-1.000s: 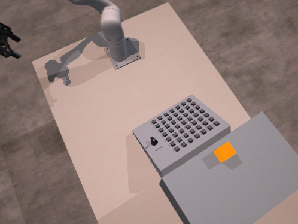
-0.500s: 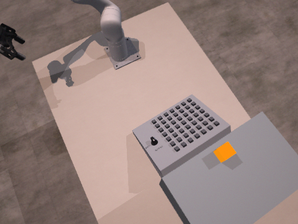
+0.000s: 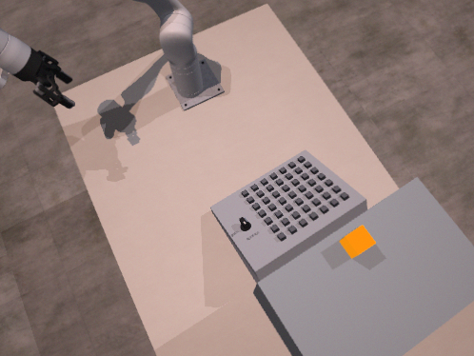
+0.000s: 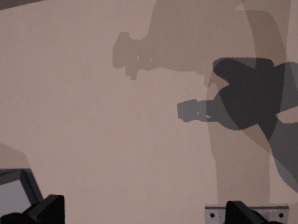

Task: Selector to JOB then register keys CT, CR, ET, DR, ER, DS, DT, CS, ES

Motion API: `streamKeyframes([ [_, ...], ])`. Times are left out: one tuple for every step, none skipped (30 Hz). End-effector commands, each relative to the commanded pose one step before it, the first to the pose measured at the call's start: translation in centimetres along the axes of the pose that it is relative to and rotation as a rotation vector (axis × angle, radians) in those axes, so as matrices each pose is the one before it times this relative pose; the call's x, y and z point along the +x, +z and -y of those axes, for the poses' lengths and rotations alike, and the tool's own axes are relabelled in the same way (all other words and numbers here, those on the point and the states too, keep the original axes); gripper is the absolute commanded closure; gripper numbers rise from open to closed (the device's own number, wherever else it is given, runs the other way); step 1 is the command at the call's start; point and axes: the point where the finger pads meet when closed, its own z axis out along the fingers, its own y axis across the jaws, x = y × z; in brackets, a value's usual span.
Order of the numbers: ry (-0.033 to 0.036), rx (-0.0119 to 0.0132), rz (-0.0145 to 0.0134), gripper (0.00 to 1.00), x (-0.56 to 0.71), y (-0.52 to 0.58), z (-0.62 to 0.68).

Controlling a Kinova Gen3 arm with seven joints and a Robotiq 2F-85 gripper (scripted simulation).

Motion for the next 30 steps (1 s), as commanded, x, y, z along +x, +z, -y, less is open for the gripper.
streamKeyframes([
  [-0.01511,0.00716,-0.03817,0.00,-1.610,0.812,0.943],
  [-0.00552,0.00534,-0.00613,0.00,-0.717,0.683,0.587],
  [-0.00580,0.00563,-0.00648,0.00,-0.758,0.721,0.619],
  [-0.00617,0.00596,-0.00685,0.00,-0.802,0.759,0.656],
  [-0.00599,0.00577,-0.00662,0.00,-0.776,0.731,0.635],
  [-0.00524,0.00500,-0.00571,0.00,-0.671,0.628,0.551],
  [-0.00553,0.00532,-0.00611,0.00,-0.718,0.672,0.586],
  [-0.00551,0.00534,-0.00621,0.00,-0.727,0.681,0.590],
  [-0.00547,0.00532,-0.00621,0.00,-0.726,0.679,0.587],
  [-0.00572,0.00542,-0.00615,0.00,-0.727,0.671,0.598],
  [-0.00557,0.00537,-0.00623,0.00,-0.731,0.678,0.594],
  [-0.00542,0.00532,-0.00632,0.00,-0.734,0.683,0.587],
  [-0.00578,0.00547,-0.00619,0.00,-0.735,0.670,0.605],
  [-0.00558,0.00538,-0.00626,0.00,-0.734,0.674,0.596],
  [-0.00562,0.00517,-0.00615,0.00,-0.729,0.669,0.583],
  [0.00000,0.00000,0.00000,0.00,0.000,0.000,0.000],
  [0.00000,0.00000,0.00000,0.00,0.000,0.000,0.000],
  [-0.01263,0.00617,-0.00700,0.00,-1.132,0.992,0.911],
  [-0.00769,0.00740,-0.00858,0.00,-1.010,0.915,0.819],
  [-0.00370,0.00349,-0.00393,0.00,-0.470,0.421,0.390],
  [-0.00517,0.00501,-0.00586,0.00,-0.687,0.620,0.553],
  [-0.00538,0.00521,-0.00608,0.00,-0.715,0.642,0.575],
  [-0.00532,0.00508,-0.00581,0.00,-0.690,0.616,0.567],
  [-0.00302,0.00500,-0.00580,0.00,-0.685,0.611,0.554],
  [0.00817,0.00499,-0.00574,0.00,-0.684,0.607,0.542],
  [-0.00461,0.00504,-0.00556,0.00,-0.678,0.593,0.544],
  [-0.00506,0.00497,-0.00558,0.00,-0.677,0.591,0.531],
  [-0.00499,0.00492,-0.00552,0.00,-0.676,0.587,0.523],
  [-0.00508,0.00493,-0.00548,0.00,-0.665,0.578,0.533],
  [-0.00492,0.00485,-0.00544,0.00,-0.667,0.576,0.517],
])
